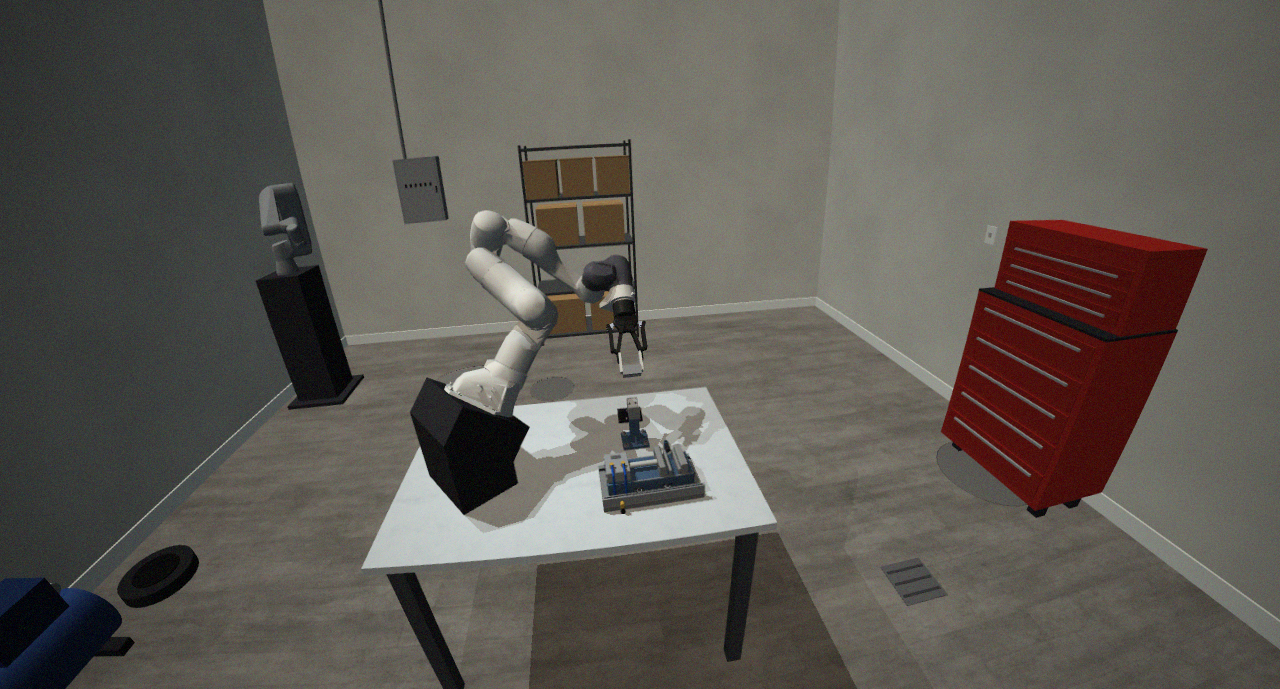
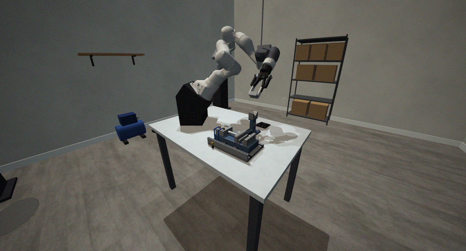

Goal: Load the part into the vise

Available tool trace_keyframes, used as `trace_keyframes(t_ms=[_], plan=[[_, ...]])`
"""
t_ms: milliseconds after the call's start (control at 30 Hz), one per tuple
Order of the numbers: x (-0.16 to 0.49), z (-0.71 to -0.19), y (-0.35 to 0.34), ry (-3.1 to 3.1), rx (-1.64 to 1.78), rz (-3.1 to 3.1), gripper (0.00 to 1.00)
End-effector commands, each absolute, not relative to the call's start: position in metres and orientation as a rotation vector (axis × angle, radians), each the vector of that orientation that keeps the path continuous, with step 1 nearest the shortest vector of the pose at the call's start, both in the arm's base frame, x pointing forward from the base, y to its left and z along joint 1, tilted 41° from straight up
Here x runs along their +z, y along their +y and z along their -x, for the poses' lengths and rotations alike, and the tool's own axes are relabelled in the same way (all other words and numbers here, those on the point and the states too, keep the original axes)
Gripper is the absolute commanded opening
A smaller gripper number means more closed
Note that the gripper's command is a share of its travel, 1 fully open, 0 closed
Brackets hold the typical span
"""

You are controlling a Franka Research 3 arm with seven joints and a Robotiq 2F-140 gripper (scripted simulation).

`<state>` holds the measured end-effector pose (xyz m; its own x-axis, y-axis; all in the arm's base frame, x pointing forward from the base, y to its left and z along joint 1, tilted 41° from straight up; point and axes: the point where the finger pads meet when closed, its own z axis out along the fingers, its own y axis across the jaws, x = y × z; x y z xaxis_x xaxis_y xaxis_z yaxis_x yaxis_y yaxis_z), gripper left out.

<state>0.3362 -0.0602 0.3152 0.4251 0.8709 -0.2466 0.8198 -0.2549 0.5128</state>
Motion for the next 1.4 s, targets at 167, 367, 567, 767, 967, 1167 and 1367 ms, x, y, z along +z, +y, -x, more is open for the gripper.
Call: trace_keyframes(t_ms=[167, 367, 567, 767, 967, 1167, 1367], plan=[[0.3167, -0.3355, -0.0607, 1.429, 0.110, -2.097, 0.00], [0.3168, -0.3355, -0.0608, 1.428, 0.110, -2.097, 0.00], [0.3168, -0.3353, -0.0610, 1.427, 0.109, -2.098, 0.00], [0.3170, -0.3349, -0.0614, 1.423, 0.109, -2.101, 0.00], [0.3174, -0.3338, -0.0625, 1.415, 0.108, -2.108, 0.00], [0.3178, -0.3328, -0.0636, 1.406, 0.107, -2.115, 0.00], [0.3187, -0.3306, -0.0659, 1.387, 0.106, -2.130, 0.00]])
